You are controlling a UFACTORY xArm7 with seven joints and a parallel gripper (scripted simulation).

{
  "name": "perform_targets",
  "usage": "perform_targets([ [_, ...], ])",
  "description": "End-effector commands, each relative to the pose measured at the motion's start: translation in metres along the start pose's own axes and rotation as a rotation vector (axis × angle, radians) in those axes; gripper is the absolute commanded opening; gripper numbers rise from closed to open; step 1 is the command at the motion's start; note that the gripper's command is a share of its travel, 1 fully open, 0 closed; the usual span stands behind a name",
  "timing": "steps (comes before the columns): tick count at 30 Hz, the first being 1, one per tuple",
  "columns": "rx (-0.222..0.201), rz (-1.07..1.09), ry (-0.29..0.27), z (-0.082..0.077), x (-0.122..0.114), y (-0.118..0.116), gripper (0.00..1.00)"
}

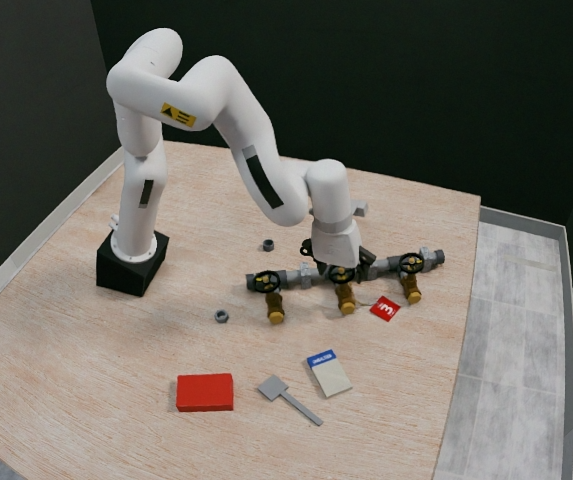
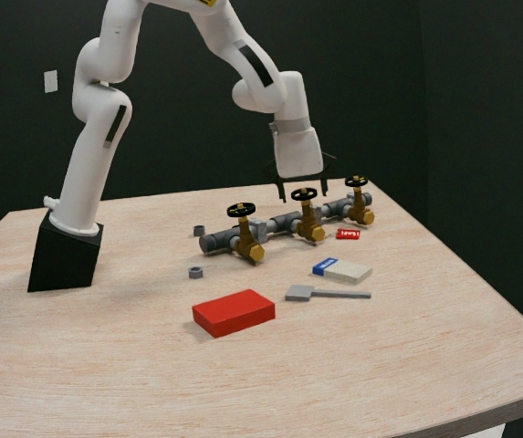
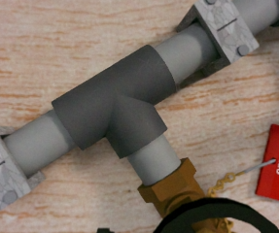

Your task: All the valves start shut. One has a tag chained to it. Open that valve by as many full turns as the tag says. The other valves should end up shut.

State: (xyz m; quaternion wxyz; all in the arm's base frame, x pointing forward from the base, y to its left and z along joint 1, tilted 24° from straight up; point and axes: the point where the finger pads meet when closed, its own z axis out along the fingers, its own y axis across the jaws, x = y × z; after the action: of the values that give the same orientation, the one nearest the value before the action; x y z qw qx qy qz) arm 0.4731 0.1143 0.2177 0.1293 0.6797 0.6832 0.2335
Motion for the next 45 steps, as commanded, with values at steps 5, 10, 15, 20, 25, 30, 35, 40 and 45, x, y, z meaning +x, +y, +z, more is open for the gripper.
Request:
perform_targets([
  [5,-0.005,0.001,0.002,-0.0014,0.0003,0.0022,1.0],
  [10,-0.005,0.001,0.002,-0.0014,0.0003,0.0022,1.0],
  [15,-0.005,0.001,0.002,-0.0014,0.0003,0.0022,1.0],
  [20,-0.005,0.004,0.002,-0.0014,0.0003,0.0022,1.0],
  [25,-0.005,0.056,0.002,-0.0014,0.0003,0.0022,1.0],
  [30,-0.005,0.206,0.003,-0.0014,0.0003,0.0022,1.0],
  [35,-0.004,0.351,0.003,-0.0014,0.0003,0.0023,1.0],
  [40,-0.003,0.651,0.005,-0.0014,0.0003,0.0023,1.0],
  [45,0.005,0.915,0.015,-0.0014,0.0003,0.0023,1.0],
])
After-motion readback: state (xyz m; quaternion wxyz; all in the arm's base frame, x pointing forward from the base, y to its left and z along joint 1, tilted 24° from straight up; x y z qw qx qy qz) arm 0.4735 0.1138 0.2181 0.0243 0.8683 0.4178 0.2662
